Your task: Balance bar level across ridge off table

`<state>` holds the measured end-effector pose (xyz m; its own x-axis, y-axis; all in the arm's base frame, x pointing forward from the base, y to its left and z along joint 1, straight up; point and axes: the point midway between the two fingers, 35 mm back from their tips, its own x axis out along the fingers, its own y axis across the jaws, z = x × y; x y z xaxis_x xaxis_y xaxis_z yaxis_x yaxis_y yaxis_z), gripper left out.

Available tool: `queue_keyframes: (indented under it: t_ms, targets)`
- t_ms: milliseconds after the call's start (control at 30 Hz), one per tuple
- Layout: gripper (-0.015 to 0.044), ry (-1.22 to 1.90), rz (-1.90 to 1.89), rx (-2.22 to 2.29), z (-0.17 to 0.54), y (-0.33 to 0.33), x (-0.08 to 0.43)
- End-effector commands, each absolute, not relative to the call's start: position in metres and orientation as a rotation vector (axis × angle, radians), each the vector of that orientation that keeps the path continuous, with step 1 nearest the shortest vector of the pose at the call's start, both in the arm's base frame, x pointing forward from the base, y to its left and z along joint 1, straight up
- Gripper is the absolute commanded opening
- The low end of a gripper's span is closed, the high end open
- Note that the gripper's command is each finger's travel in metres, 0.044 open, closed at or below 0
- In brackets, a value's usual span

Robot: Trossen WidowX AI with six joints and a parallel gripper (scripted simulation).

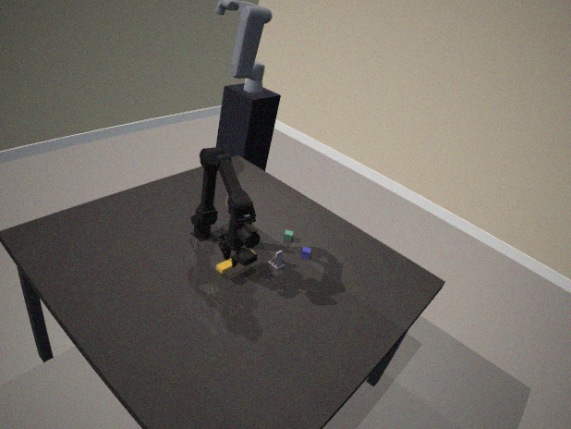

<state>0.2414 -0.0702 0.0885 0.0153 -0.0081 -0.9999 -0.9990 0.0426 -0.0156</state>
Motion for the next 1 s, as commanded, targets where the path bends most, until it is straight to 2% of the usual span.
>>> queue_keyframes:
  t_ms: [0,767,967]
  targets:
    - [0.0,1.218,1.16,-1.194,0.099,-0.07,0.242]
    - [0.0,1.216,1.163,-1.194,0.157,-0.068,0.235]
    - [0.0,1.149,1.264,-1.297,0.159,-0.057,0.245]
